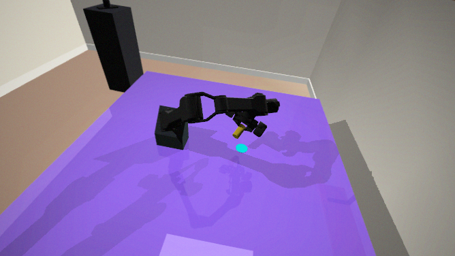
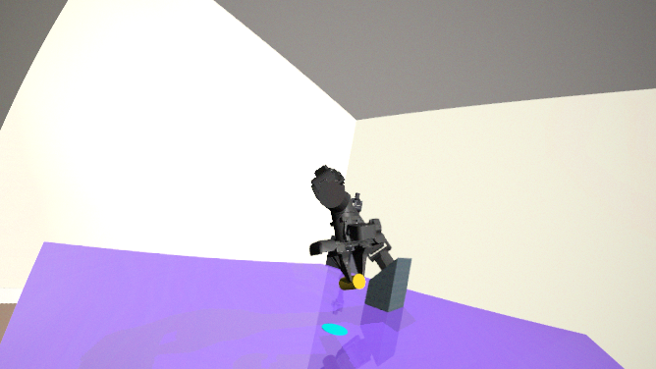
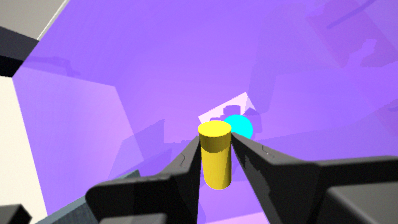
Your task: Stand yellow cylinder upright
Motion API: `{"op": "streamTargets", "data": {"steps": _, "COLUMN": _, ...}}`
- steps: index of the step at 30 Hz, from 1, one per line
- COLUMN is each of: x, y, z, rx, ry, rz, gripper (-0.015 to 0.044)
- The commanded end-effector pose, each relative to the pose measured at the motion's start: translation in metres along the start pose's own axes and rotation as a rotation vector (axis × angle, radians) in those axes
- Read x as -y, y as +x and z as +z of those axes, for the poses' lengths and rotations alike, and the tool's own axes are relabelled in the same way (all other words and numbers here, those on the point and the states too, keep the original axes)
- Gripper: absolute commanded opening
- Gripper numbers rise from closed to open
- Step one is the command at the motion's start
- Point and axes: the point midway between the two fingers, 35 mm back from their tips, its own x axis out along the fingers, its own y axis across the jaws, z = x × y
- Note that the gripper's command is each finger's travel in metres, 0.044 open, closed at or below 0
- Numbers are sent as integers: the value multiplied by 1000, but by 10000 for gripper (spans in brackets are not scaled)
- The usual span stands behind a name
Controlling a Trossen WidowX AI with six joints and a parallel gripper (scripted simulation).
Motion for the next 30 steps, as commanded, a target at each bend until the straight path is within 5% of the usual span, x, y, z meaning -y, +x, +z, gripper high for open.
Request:
{"op": "streamTargets", "data": {"steps": 1, "x": -2, "y": 1, "z": -1, "rx": 34, "ry": -6, "rz": 15, "gripper": 105}}
{"op": "streamTargets", "data": {"steps": 30, "x": -3, "y": 7, "z": -1, "rx": 238, "ry": -20, "rz": 86, "gripper": 105}}
